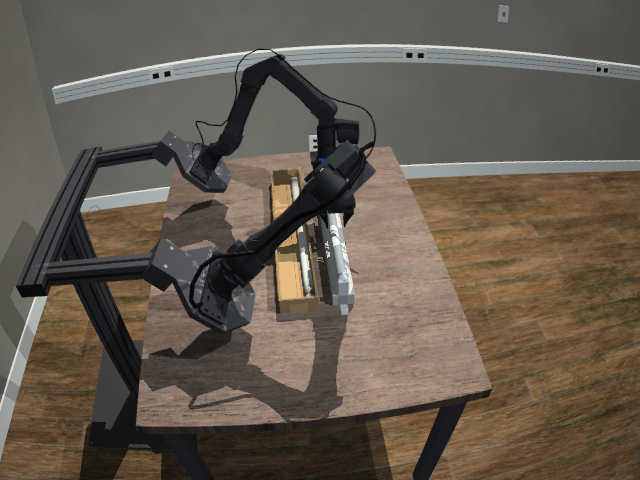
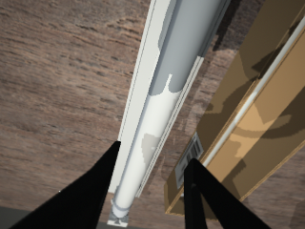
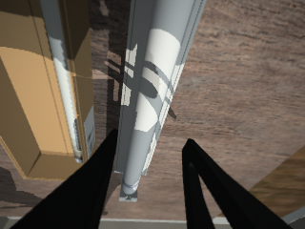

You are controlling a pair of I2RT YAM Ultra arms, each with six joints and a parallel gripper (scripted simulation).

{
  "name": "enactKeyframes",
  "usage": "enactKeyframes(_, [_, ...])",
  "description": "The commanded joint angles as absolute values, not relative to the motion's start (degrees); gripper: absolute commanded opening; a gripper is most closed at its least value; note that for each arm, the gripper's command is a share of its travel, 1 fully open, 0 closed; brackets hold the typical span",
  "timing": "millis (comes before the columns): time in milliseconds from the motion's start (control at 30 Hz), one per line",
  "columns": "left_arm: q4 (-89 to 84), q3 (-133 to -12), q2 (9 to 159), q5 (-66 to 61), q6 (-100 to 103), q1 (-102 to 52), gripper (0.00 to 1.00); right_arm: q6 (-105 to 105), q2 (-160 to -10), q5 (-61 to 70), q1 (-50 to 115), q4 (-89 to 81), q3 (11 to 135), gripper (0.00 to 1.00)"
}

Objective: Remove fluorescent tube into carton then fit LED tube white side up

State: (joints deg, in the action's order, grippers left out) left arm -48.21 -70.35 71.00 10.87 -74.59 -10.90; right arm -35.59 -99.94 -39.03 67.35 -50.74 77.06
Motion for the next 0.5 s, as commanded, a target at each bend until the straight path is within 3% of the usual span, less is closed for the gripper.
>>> enactKeyframes(0, [-47.4, -69.8, 69.0, 10.2, -75.0, -11.5, 0.49, -36.1, -97.7, -38.2, 68.7, -50.4, 79.3, 0.49])
enactKeyframes(467, [-48.2, -72.1, 69.8, 10.2, -74.8, -11.7, 0.49, -35.9, -99.1, -38.2, 68.7, -49.9, 79.5, 0.49])
